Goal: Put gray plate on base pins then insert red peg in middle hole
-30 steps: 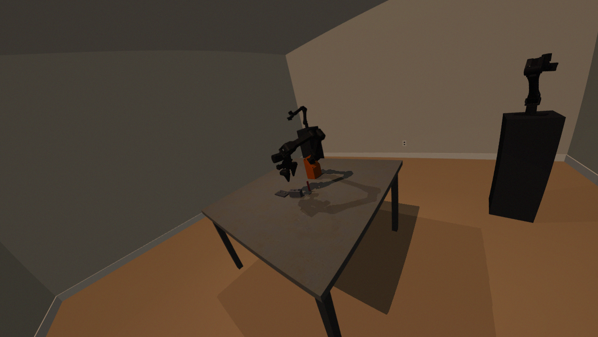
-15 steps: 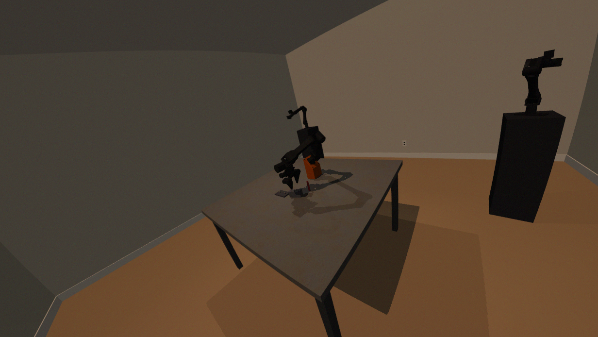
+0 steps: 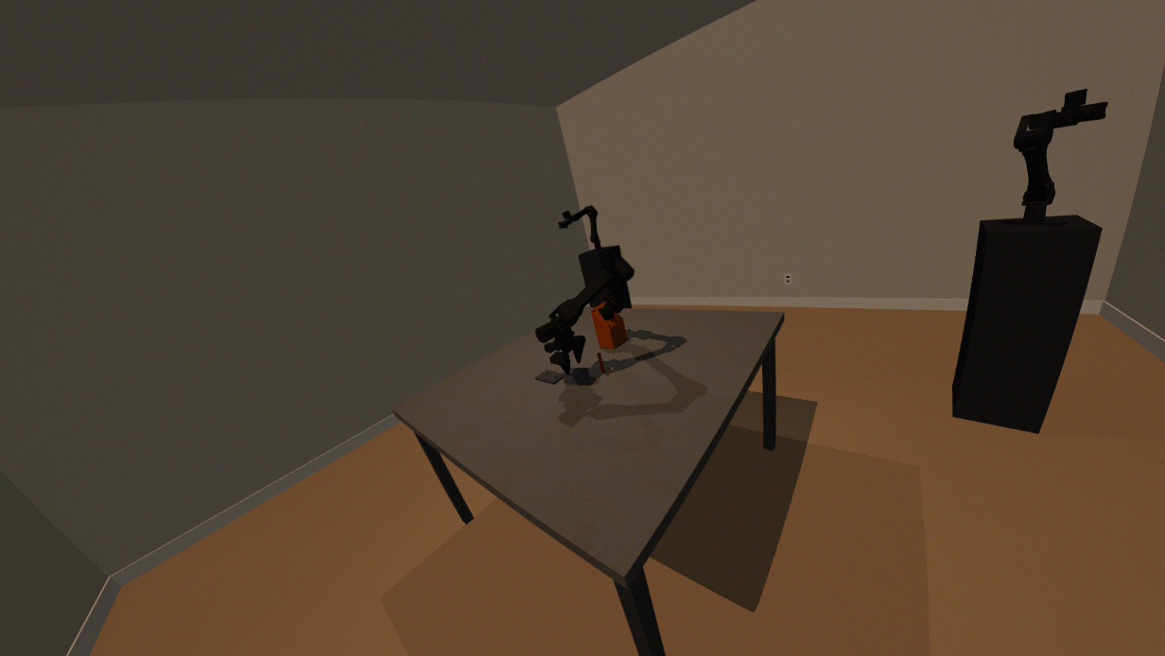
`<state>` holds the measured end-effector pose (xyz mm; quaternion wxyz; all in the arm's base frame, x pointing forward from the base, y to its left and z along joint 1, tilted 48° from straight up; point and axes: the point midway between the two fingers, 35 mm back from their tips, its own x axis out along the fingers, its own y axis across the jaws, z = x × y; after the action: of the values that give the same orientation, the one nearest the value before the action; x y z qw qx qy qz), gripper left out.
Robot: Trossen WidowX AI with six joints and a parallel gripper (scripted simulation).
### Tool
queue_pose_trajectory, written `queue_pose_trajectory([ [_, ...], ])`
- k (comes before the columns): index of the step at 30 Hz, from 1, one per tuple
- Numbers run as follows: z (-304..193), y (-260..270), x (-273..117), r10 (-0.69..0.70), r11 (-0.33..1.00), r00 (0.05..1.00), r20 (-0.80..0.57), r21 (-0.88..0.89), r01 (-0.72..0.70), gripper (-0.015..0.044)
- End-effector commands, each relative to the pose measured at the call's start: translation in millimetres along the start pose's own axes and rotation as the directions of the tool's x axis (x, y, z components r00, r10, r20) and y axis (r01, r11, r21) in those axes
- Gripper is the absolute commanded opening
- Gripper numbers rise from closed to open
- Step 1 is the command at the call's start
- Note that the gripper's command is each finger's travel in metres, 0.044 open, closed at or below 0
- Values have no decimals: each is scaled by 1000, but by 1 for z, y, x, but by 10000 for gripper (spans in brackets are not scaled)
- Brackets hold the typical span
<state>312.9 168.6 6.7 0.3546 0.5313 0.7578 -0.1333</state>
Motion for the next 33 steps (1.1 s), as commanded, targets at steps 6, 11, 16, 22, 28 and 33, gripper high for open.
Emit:
queue_pose_trajectory([
  [6,0,0,15,-2,1000,1000,-7,6,2,440],
  [11,0,0,24,-2,1000,1000,-8,6,2,440],
  [16,0,0,32,-2,1000,1000,-8,6,2,440],
  [22,-1,-1,41,-1,1000,1000,-9,7,2,440],
  [28,-1,-1,50,-1,1000,1000,-11,7,1,440],
  [33,-1,-1,51,-1,1000,1000,-11,7,1,361],
])
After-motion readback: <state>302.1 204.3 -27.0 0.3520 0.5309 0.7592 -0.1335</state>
